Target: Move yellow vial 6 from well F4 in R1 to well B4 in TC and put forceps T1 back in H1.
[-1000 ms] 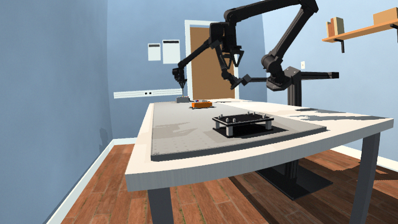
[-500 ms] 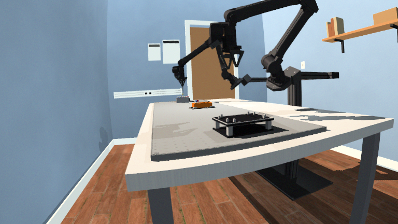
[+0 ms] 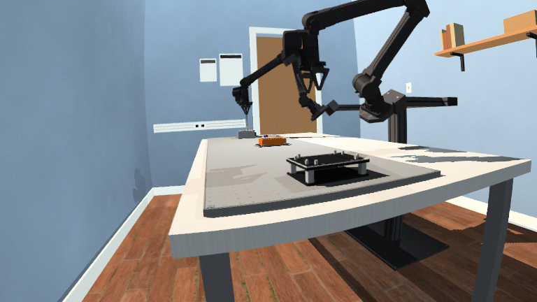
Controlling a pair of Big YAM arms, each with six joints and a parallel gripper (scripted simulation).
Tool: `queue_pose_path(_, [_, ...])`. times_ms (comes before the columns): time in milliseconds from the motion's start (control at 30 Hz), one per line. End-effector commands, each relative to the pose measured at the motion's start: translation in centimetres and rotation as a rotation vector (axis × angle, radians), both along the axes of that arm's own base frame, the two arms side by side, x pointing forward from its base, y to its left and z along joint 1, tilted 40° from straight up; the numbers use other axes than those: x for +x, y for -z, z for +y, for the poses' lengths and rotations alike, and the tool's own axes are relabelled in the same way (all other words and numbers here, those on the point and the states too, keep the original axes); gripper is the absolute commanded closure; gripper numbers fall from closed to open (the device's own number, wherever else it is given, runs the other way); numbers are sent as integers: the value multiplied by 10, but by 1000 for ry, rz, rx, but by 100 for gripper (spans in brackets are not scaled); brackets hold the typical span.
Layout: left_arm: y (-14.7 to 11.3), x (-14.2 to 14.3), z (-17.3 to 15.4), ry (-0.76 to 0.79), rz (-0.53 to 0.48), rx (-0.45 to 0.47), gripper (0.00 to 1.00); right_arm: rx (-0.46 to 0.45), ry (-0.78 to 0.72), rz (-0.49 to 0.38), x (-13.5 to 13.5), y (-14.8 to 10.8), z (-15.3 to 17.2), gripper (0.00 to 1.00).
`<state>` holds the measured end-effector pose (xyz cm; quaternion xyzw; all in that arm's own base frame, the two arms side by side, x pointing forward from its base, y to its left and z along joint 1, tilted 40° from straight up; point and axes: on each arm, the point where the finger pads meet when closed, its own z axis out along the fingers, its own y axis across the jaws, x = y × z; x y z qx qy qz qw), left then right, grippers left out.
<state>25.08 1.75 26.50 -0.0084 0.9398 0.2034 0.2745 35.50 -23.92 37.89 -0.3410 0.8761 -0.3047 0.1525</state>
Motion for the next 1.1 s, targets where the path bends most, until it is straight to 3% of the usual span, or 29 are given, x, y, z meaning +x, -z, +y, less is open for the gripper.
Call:
queue_pose_path(0, [-12,4,-3,-6,-30,-11,0,-36,-9,-77,-1,-49,10,91])
queue_pose_path(500, [-12,4,-3,-6,-30,-11,0,-12,-8,-22,-1,-31,9,91])
queue_pose_path(1067, [-12,4,-3,-6,-30,-11,0,-35,-7,-56,4,-42,5,91])
